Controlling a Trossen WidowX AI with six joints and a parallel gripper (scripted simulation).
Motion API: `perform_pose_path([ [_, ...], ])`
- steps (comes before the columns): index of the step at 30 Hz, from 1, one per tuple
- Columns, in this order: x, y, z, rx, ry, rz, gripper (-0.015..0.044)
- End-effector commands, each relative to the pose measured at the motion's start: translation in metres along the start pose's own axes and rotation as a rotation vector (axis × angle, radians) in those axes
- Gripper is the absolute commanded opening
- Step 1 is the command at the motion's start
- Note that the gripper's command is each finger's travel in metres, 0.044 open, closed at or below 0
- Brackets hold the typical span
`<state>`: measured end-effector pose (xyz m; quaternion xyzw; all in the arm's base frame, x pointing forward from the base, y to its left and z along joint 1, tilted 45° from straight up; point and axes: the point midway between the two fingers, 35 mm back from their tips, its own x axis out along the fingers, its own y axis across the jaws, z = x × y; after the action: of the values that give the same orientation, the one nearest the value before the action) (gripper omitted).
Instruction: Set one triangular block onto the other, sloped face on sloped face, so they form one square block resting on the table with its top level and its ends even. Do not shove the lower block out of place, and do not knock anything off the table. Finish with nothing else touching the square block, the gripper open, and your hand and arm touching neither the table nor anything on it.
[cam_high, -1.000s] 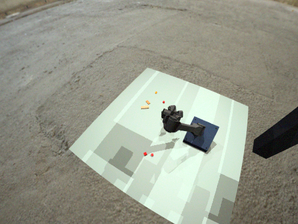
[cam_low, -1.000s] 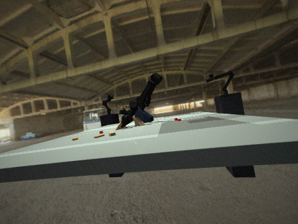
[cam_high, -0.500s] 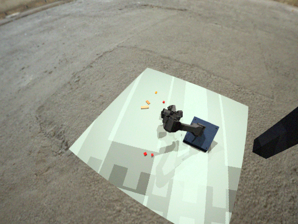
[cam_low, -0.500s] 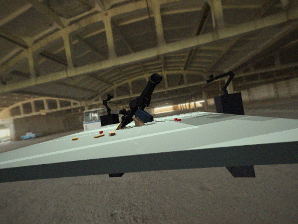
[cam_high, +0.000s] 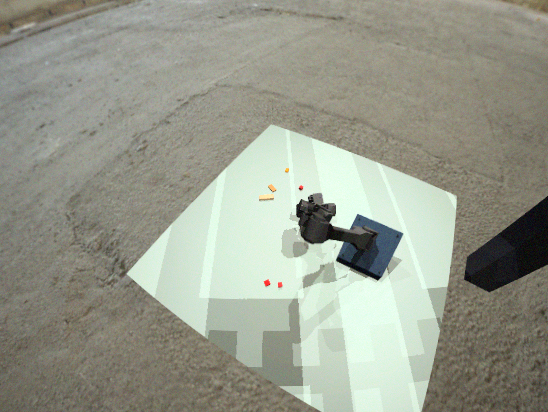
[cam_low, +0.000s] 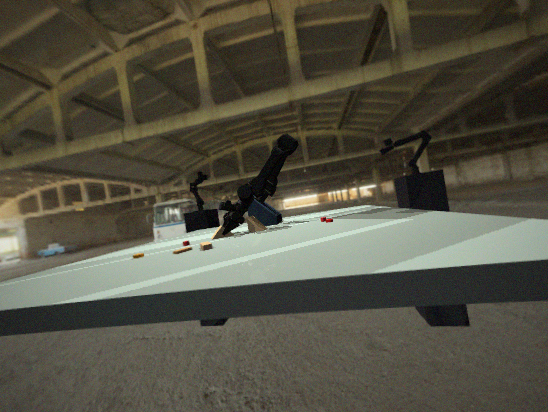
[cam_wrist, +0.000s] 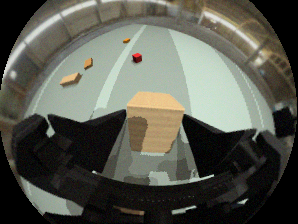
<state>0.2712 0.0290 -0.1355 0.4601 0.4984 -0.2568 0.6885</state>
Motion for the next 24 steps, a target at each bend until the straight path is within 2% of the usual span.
perform_pose_path([
  [1, 0.0, 0.0, 0.0, 0.0, 0.0, 0.0, 0.0309],
  [3, 0.0, 0.0, 0.0, 0.0, 0.0, 0.0, 0.0256],
  [11, 0.0, 0.0, 0.0, 0.0, 0.0, 0.0, 0.0203],
  [19, -0.009, 0.002, 0.012, -0.001, -0.001, -0.001, 0.0],
  [24, -0.023, 0.005, 0.03, -0.001, -0.002, -0.003, 0.0],
])
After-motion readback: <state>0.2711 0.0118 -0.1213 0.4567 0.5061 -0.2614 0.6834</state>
